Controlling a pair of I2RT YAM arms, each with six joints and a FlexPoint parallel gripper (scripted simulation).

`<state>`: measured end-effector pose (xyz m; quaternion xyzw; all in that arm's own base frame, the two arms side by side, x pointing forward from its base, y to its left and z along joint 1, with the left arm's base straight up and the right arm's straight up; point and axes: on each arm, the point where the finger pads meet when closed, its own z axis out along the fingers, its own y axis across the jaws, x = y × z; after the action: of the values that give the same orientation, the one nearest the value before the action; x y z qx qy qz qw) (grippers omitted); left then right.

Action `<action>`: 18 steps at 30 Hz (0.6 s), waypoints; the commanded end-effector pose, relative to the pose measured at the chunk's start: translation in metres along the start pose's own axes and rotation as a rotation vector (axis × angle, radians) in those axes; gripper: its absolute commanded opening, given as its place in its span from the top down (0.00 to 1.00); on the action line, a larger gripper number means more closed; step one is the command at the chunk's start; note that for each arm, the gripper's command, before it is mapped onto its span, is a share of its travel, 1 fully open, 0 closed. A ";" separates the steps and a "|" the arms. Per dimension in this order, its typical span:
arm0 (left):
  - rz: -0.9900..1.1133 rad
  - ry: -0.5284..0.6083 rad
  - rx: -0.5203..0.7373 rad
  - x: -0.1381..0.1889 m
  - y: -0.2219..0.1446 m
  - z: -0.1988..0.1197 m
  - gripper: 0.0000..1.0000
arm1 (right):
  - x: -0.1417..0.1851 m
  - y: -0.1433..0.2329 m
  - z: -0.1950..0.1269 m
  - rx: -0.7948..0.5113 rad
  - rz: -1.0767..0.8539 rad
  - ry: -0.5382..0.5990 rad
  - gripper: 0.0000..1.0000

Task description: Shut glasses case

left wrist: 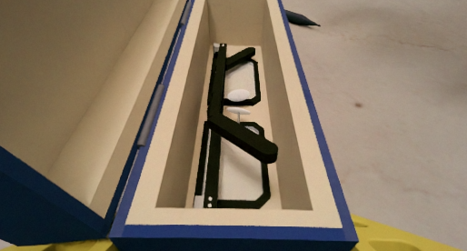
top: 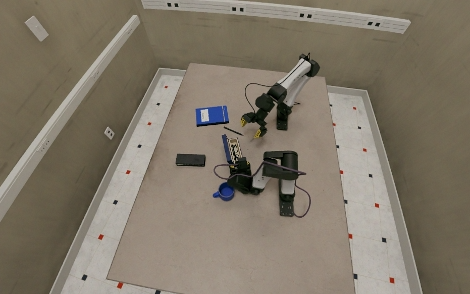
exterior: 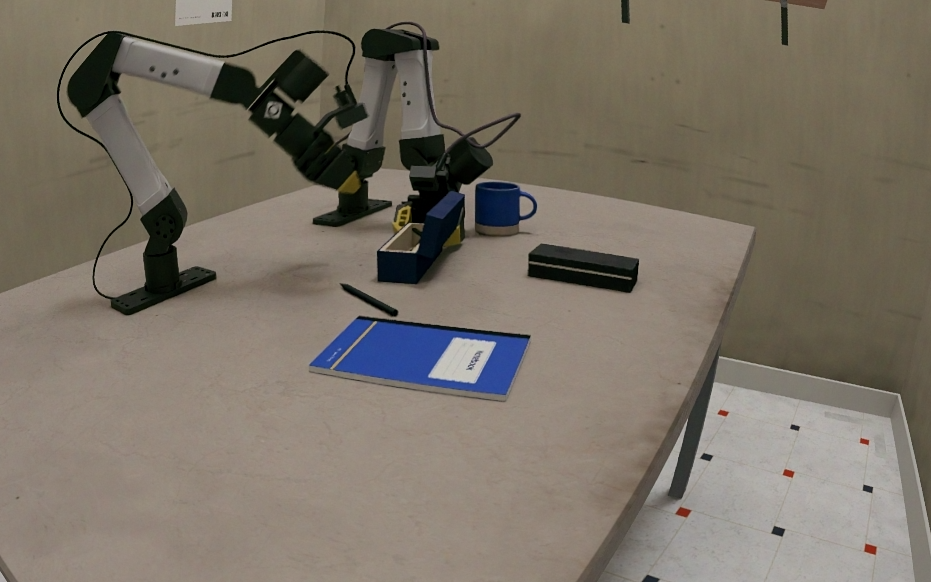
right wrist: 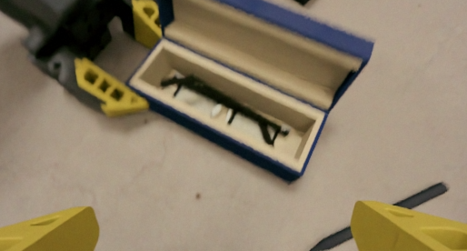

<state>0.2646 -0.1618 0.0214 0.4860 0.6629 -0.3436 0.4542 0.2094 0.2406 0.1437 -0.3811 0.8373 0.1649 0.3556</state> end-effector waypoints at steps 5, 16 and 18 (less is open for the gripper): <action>0.024 -0.015 -0.007 -0.005 0.003 0.000 0.50 | -0.044 -0.009 -0.002 0.017 0.013 0.207 0.00; 0.024 -0.015 -0.007 -0.005 0.003 0.000 0.50 | -0.091 -0.016 0.002 0.034 0.027 0.329 0.00; 0.024 -0.015 -0.007 -0.005 0.003 0.000 0.50 | -0.100 -0.017 0.004 0.036 0.030 0.344 0.00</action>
<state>0.2646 -0.1618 0.0214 0.4860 0.6629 -0.3436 0.4542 0.2662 0.2896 0.2094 -0.3871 0.8823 0.1101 0.2442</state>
